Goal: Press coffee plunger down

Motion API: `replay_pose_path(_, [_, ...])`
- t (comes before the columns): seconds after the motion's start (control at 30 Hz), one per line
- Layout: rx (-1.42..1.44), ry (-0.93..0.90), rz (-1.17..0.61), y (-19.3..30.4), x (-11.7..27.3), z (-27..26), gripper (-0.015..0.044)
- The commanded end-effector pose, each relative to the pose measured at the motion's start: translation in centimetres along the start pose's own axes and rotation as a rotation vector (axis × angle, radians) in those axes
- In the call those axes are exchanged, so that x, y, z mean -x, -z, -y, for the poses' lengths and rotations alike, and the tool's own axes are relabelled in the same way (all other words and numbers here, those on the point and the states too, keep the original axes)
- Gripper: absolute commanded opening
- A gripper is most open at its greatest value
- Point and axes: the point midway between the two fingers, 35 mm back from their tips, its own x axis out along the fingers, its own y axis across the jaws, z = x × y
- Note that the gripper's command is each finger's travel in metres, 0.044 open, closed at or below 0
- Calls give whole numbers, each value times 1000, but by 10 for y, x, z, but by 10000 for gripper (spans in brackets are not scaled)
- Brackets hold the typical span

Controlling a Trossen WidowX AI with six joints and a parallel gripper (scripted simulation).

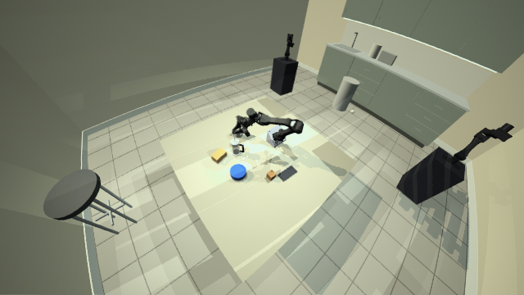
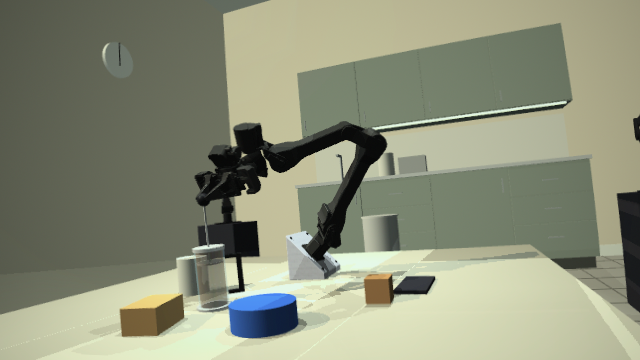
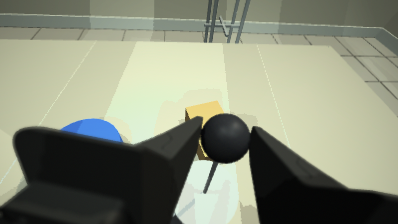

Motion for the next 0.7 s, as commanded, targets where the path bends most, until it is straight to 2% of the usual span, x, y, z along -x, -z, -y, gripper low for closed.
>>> replay_pose_path(0.0, [-24, -2, -49, 23, -11, 1, 117])
replay_pose_path(0.67, [-25, -3, -48, 51, -29, 0, 117])
